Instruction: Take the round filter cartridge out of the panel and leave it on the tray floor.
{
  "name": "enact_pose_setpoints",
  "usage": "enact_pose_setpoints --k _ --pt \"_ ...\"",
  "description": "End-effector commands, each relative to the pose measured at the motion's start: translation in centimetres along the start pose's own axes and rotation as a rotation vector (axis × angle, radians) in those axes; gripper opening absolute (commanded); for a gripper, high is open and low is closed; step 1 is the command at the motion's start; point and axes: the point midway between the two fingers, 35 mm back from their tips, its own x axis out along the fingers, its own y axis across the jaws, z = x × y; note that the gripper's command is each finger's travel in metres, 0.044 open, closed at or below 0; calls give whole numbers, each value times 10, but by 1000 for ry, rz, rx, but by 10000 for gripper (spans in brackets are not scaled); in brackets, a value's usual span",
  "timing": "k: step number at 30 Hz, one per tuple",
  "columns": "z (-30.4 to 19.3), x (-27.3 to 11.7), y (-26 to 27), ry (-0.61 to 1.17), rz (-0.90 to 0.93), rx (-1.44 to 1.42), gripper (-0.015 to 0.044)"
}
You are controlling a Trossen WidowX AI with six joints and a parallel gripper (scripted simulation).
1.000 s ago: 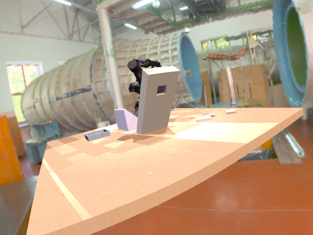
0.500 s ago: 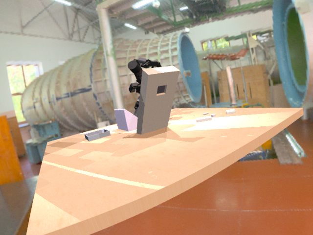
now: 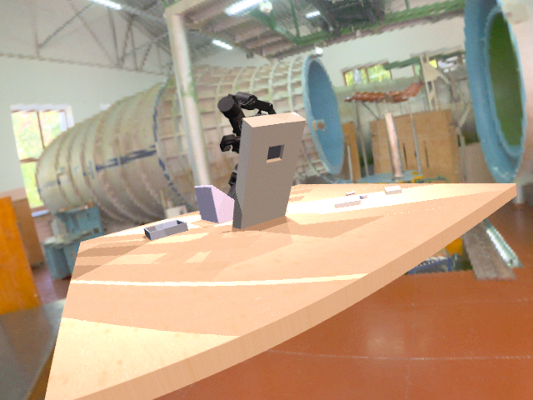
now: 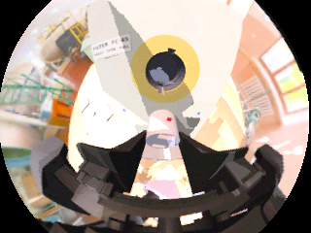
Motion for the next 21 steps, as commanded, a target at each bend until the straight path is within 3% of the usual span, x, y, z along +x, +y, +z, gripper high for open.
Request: enact_pose_setpoints --k 1,14,21 --pt "5 -16 -3 -10 -9 26 0" --pt "6 -86 -1 -48 -33 141 0" --pt "9 -86 -22 -37 -29 110 0"
